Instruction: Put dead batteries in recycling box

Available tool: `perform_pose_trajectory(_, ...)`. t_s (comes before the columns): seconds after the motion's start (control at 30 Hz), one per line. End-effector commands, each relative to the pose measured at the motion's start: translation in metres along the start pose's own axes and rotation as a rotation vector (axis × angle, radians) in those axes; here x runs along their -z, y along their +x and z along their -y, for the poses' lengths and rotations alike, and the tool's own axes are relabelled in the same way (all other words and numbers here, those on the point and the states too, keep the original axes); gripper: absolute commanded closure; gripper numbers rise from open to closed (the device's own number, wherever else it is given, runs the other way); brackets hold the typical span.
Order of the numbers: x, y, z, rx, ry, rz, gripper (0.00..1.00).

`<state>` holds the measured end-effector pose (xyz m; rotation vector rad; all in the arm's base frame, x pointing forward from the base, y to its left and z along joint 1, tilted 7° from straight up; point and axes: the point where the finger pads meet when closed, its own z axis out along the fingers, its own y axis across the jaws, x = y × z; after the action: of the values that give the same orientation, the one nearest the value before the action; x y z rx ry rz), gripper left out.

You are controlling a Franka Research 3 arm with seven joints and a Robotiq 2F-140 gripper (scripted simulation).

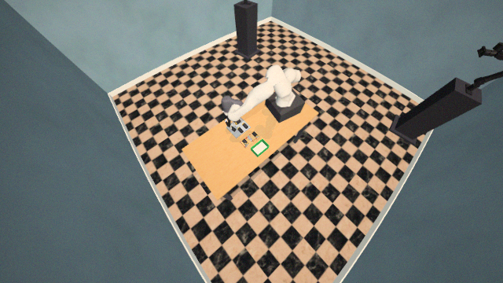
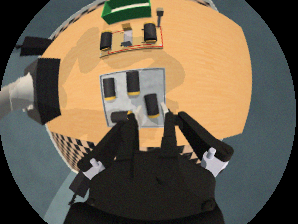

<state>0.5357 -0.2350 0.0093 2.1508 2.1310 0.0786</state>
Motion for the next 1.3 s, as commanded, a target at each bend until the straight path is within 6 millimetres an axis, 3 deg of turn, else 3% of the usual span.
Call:
perform_pose_trajectory(0.0,-0.002,0.000,0.000,0.004,-0.002,0.001,0.71)
perform_pose_trajectory(0.33,-0.034,0.000,0.000,0.004,-0.002,0.001,0.71)
perform_pose_trajectory(1.07,-0.045,0.000,-0.001,0.004,-0.002,0.001,0.71)
perform_pose_trajectory(1.1,-0.045,0.000,-0.001,0.004,-0.002,0.001,0.84)
perform_pose_trajectory(1.27,-0.045,0.000,-0.001,0.004,-0.002,0.001,0.84)
